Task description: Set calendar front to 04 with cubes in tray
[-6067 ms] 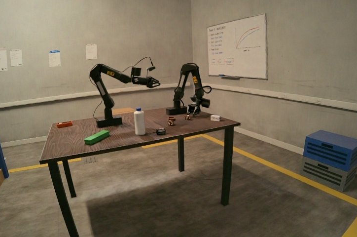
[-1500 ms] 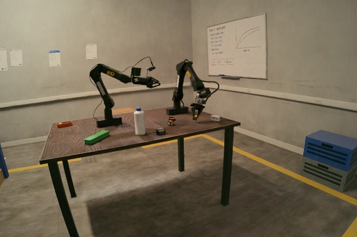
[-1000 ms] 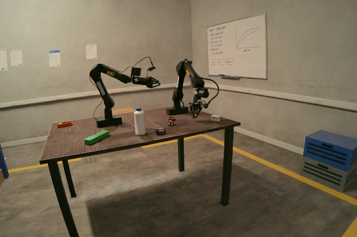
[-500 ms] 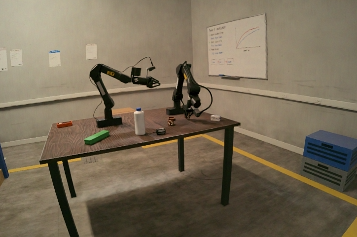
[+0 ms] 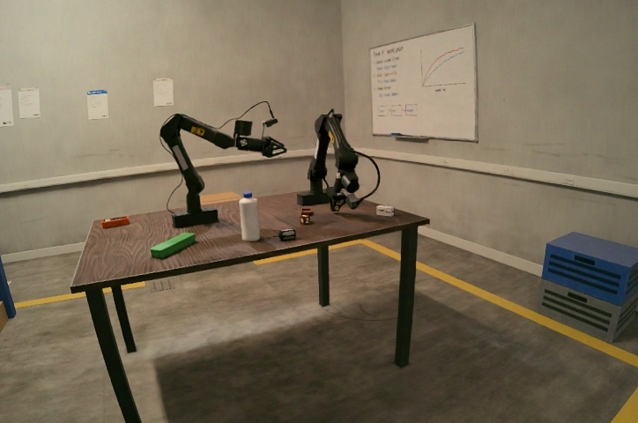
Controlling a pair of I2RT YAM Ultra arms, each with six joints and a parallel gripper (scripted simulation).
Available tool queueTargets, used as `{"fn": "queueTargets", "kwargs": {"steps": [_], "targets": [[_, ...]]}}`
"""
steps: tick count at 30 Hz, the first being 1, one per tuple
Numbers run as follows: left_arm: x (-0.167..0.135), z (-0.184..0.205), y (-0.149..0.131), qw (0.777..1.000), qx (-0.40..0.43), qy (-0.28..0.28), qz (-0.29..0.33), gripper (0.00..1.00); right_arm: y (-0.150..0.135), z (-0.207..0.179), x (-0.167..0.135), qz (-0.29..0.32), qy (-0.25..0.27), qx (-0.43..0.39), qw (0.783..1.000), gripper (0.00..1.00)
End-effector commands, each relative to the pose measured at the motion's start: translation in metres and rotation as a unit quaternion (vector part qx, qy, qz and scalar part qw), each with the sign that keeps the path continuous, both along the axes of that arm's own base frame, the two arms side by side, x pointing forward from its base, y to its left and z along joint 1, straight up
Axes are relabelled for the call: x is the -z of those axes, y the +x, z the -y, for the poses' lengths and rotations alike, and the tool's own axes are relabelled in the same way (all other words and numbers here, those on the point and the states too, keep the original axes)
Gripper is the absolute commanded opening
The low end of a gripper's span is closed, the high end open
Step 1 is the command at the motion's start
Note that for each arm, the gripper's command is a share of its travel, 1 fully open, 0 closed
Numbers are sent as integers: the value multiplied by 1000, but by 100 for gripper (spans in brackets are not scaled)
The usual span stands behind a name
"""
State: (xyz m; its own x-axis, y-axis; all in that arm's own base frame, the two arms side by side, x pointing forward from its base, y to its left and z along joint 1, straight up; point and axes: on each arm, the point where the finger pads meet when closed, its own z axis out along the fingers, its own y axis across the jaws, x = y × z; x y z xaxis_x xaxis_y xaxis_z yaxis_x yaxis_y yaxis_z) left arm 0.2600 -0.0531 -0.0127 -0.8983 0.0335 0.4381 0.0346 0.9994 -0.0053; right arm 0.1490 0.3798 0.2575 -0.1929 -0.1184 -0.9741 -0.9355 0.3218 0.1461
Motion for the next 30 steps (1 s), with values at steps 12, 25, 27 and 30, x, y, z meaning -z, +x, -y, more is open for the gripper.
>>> {"fn": "queueTargets", "kwargs": {"steps": [12, 25, 27, 30], "targets": [[8, 2, 3, 1000, 4, 4, 8, 26, 2, -4, -23, 15, 28, 0, 999, 100], [14, 2, 2, 1000, 2, 5, 7, 26, 2, -4, -23, 15, 28, 0, 999, 100], [15, 2, 2, 1000, 2, 5, 7, 26, 2, -4, -23, 15, 28, 0, 999, 100], [15, 2, 2, 1000, 2, 5, 7, 26, 2, -4, -23, 15, 28, 0, 999, 100]]}}
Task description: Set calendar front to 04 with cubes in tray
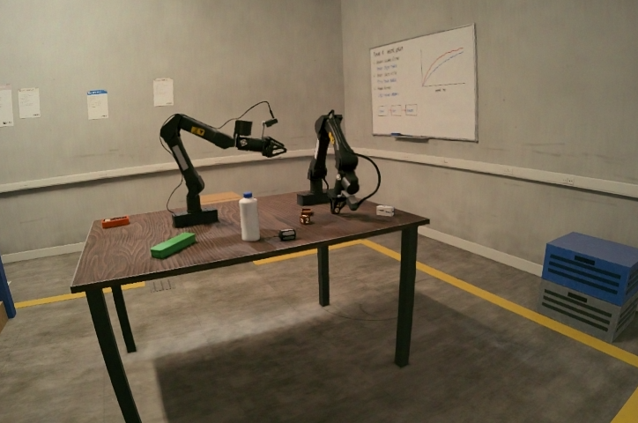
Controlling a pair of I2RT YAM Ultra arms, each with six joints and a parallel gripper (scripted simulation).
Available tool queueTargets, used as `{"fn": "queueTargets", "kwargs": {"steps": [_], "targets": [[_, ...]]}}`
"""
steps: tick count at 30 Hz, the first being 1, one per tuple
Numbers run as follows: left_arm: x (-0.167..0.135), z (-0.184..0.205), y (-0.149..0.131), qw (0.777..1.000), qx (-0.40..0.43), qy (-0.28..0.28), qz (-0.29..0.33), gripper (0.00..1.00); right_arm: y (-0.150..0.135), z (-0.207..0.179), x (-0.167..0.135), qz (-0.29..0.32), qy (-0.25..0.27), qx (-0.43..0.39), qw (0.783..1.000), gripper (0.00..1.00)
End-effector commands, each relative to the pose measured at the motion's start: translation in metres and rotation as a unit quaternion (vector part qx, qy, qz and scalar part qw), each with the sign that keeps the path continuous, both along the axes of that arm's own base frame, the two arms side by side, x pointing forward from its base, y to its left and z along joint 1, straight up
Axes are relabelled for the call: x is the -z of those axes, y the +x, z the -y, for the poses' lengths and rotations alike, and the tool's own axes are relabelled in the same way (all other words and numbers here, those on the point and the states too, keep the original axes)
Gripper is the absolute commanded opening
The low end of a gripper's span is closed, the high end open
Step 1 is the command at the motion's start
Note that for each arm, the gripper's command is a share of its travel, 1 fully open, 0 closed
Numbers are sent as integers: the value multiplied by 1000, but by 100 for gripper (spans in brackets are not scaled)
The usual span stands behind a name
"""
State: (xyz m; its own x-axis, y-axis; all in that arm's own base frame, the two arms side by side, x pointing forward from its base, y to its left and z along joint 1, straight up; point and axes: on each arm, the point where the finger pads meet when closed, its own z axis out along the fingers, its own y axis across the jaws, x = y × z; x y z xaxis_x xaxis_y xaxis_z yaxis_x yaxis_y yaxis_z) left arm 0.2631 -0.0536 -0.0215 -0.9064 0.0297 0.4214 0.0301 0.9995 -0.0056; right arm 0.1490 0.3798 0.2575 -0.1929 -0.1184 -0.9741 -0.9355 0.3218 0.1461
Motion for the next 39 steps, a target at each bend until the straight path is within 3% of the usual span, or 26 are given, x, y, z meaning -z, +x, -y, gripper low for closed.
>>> {"fn": "queueTargets", "kwargs": {"steps": [1, 17, 20, 37, 39], "targets": [[8, 1, -2, 1000, 4, 5, -2, 26, 2, -4, -23, 15, 28, 0, 999, 100], [0, 1, 0, 1000, 4, 5, -1, 26, 2, -4, -23, 15, 28, 0, 999, 100], [-4, 0, 4, 1000, 6, 8, 4, 54, 2, -4, -23, 15, 28, 0, 999, 100], [-30, 0, 21, 1000, 0, 4, 29, 56, 2, -4, -23, 15, 28, 0, 999, 100], [-34, -1, 23, 1000, 1, 5, 28, 78, 2, -4, -23, 15, 28, 0, 999, 100]]}}
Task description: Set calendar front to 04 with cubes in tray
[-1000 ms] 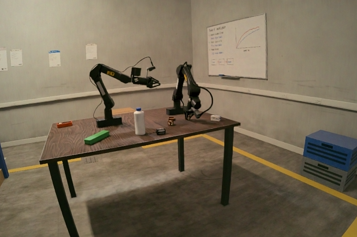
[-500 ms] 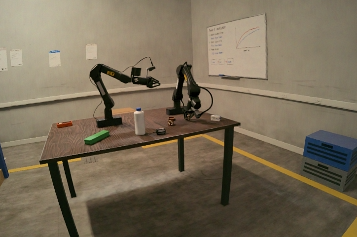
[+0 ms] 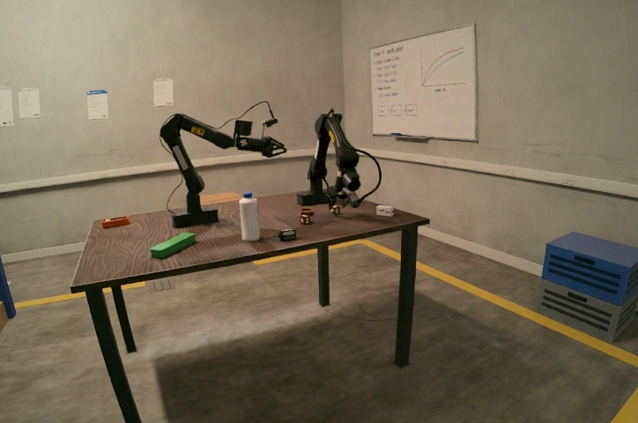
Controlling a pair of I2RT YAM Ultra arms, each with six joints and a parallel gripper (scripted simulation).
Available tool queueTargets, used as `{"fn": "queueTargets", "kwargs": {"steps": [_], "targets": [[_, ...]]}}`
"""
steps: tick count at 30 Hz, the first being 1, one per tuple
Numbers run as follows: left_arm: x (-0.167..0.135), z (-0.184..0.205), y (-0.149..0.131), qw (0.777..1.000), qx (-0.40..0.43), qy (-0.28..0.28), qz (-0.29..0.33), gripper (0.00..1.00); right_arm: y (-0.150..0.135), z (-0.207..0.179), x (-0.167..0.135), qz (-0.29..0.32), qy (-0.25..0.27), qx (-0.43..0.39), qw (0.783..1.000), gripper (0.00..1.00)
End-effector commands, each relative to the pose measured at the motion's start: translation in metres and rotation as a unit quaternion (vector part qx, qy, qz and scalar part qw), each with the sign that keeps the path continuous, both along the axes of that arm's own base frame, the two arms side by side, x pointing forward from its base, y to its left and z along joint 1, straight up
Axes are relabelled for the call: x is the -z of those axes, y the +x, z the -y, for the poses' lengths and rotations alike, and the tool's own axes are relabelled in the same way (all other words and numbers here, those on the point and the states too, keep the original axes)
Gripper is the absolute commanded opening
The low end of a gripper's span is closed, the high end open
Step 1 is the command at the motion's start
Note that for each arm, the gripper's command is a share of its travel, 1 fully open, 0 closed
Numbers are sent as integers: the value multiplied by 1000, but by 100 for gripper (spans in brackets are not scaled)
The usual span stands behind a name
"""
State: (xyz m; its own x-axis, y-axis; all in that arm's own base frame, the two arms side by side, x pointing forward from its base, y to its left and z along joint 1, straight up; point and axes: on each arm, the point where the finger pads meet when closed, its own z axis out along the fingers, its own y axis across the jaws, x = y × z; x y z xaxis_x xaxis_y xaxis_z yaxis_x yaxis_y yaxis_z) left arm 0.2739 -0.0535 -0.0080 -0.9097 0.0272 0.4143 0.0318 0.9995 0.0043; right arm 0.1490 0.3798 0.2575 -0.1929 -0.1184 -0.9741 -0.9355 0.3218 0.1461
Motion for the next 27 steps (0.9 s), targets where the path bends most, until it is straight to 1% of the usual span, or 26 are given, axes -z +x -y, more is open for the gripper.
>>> {"fn": "queueTargets", "kwargs": {"steps": [1, 2, 5, 8, 9, 16, 19, 20, 27], "targets": [[-23, -1, 13, 1000, 0, 1, 25, 90, 2, -4, -23, 15, 28, 0, 999, 100], [-22, -1, 13, 1000, 0, 2, 16, 100, 2, -4, -23, 15, 28, 0, 999, 100], [-30, -2, 17, 1000, 1, 3, -2, 100, 2, -4, -23, 15, 28, 0, 999, 100], [-43, -2, 22, 1000, 2, 1, -3, 100, 2, -4, -23, 15, 28, 0, 999, 100], [-43, -1, 17, 1000, 1, -1, -9, 100, 2, -4, -23, 15, 28, 0, 999, 100], [-42, -1, 19, 1000, 0, -2, -2, 100, 1, -2, -22, 17, 22, -1, 1000, 100], [-42, -1, 19, 1000, 0, -1, -2, 100, 3, 12, -14, 9, 6, 5, 1000, 100], [-42, -1, 19, 1000, 0, -1, -2, 100, 4, 20, -6, 4, -3, 10, 1000, 100], [-42, 1, 19, 1000, 1, -1, -2, 100, 12, 87, 2, 4, -3, 63, 998, 100]]}}
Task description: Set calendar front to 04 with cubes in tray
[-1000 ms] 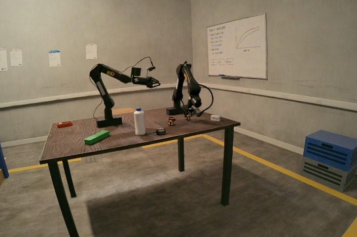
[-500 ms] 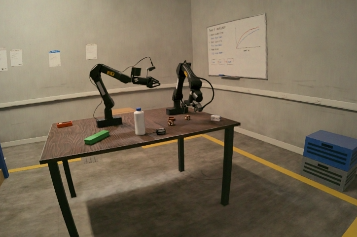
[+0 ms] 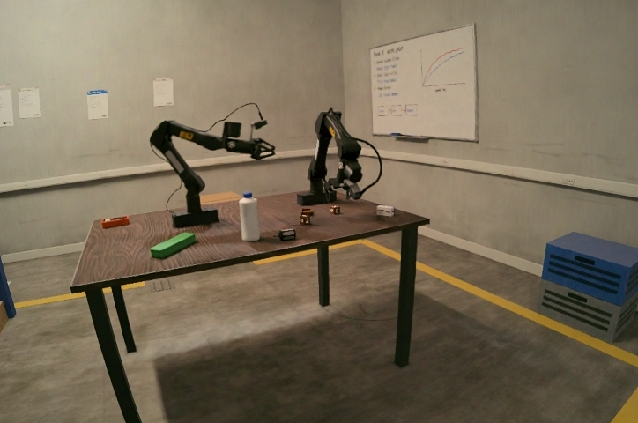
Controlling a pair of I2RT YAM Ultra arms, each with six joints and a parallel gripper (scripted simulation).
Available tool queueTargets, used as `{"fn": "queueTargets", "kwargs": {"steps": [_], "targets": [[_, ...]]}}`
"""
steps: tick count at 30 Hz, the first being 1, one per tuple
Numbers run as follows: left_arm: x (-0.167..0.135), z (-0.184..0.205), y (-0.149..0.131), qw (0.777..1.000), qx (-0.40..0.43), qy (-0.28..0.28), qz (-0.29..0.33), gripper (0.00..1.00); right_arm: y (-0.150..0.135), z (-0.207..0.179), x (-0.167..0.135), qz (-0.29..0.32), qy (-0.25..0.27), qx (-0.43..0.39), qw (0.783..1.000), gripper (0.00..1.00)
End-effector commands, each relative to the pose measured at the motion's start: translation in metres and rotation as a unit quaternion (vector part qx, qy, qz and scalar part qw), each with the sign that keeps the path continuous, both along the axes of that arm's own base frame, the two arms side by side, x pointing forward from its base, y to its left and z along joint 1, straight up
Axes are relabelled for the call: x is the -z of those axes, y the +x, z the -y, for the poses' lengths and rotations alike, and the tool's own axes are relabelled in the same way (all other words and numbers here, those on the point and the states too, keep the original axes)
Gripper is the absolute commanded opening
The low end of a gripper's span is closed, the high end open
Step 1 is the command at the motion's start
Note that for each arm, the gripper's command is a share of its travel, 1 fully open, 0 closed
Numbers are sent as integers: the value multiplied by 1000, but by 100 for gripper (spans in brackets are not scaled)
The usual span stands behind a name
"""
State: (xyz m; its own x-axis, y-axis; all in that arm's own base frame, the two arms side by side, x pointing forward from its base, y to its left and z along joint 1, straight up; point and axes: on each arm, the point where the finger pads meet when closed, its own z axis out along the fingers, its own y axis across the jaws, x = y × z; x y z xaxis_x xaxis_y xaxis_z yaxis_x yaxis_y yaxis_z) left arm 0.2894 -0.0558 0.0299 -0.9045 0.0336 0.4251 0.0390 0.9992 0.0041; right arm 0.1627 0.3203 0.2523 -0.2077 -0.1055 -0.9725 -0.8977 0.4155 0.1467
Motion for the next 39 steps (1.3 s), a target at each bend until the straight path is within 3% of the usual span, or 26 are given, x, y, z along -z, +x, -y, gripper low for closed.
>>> {"fn": "queueTargets", "kwargs": {"steps": [1, 10, 20, 21, 24, 31, 34, 36, 39], "targets": [[-4, -1, 3, 1000, -2, -1, 4, 100, -1, 28, -3, 6, 1, 12, 1000, 100], [-4, -1, 3, 1000, -2, -1, 4, 100, 1, 80, 13, 12, 10, 63, 998, 100], [-4, -1, 3, 1000, -2, -1, 4, 100, 2, 96, 9, 28, 29, 83, 996, 100], [-2, -3, 8, 1000, -2, 5, 10, 89, 2, 96, 9, 28, 29, 83, 996, 100], [4, -2, 21, 999, -3, 19, 49, 55, 2, 96, 9, 28, 29, 83, 996, 100], [20, 21, 59, 977, 11, 74, 199, 55, 2, 96, 9, 28, 29, 83, 996, 100], [21, 34, 67, 965, 13, 86, 246, 55, 3, 95, 12, 22, 27, 84, 996, 100], [21, 34, 67, 965, 13, 86, 246, 55, 3, 95, 12, 22, 27, 84, 996, 100], [20, 49, 80, 946, 7, 96, 309, 55, 3, 95, 12, 22, 27, 84, 996, 100]]}}
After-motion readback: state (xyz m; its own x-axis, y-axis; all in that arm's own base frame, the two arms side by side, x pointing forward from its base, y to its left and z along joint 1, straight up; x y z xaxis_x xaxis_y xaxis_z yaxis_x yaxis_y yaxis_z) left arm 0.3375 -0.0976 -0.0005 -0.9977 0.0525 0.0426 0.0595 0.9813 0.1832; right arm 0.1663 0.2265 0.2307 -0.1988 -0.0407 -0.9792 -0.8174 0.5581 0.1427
